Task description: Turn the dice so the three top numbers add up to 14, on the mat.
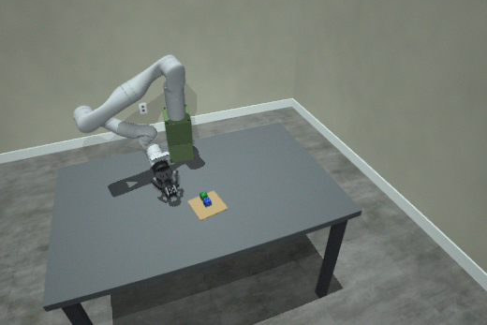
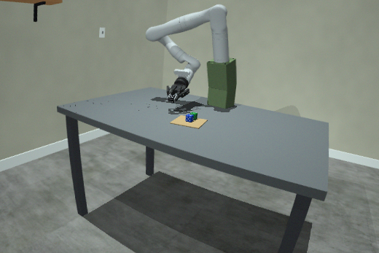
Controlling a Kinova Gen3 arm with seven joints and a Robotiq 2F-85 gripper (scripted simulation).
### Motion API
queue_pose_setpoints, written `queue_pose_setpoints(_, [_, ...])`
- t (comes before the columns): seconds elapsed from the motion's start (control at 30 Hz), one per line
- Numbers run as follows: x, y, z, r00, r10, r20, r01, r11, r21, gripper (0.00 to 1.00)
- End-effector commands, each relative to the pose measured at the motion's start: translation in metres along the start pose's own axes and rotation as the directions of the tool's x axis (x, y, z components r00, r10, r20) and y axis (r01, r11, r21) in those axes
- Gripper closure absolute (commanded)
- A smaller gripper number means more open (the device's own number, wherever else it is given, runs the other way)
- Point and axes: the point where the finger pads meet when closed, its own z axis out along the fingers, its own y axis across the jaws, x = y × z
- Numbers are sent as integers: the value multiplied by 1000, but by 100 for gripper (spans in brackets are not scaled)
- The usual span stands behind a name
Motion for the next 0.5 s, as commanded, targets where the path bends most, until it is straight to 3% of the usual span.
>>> queue_pose_setpoints(0.0, [-5,-2,3,1000,2,-1,-2,1000,2,74])
queue_pose_setpoints(0.47, [-40,-2,21,1000,2,-1,-2,1000,2,74])
